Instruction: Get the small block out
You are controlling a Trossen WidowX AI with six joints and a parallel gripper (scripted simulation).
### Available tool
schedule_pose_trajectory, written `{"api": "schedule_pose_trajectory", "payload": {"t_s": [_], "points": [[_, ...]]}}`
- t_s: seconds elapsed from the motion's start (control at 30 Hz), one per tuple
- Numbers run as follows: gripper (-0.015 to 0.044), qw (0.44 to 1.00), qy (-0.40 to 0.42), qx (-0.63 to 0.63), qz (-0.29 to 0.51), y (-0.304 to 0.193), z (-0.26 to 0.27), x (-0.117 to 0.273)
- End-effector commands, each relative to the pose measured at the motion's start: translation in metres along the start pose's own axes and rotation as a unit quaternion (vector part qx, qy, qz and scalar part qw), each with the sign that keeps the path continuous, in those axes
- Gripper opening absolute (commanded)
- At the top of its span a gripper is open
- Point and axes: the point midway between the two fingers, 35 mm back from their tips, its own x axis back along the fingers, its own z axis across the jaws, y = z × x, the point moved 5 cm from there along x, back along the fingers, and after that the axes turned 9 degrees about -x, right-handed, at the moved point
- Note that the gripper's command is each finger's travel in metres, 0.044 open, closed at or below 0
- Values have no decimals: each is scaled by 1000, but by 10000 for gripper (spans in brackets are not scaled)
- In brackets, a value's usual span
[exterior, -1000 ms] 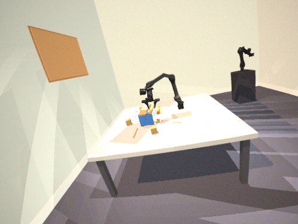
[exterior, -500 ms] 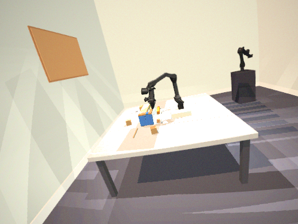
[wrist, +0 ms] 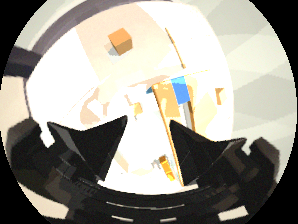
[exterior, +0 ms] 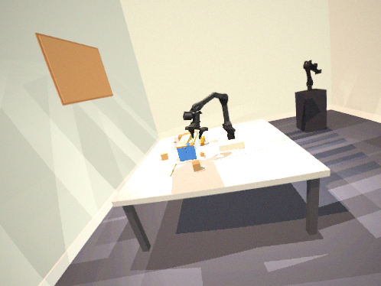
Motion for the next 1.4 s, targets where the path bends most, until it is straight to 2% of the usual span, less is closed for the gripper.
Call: {"api": "schedule_pose_trajectory", "payload": {"t_s": [0.0,0.2,0.5,1.0,1.2,1.37], "points": [[285,893,-55,446,31,-2,15,4],[285,767,-69,635,58,-3,21,6],[285,530,-72,839,103,-4,30,9],[285,521,-71,844,105,-4,30,6],[285,521,-72,844,105,-17,33,-75],[285,521,-71,844,105,-20,34,-84]]}}
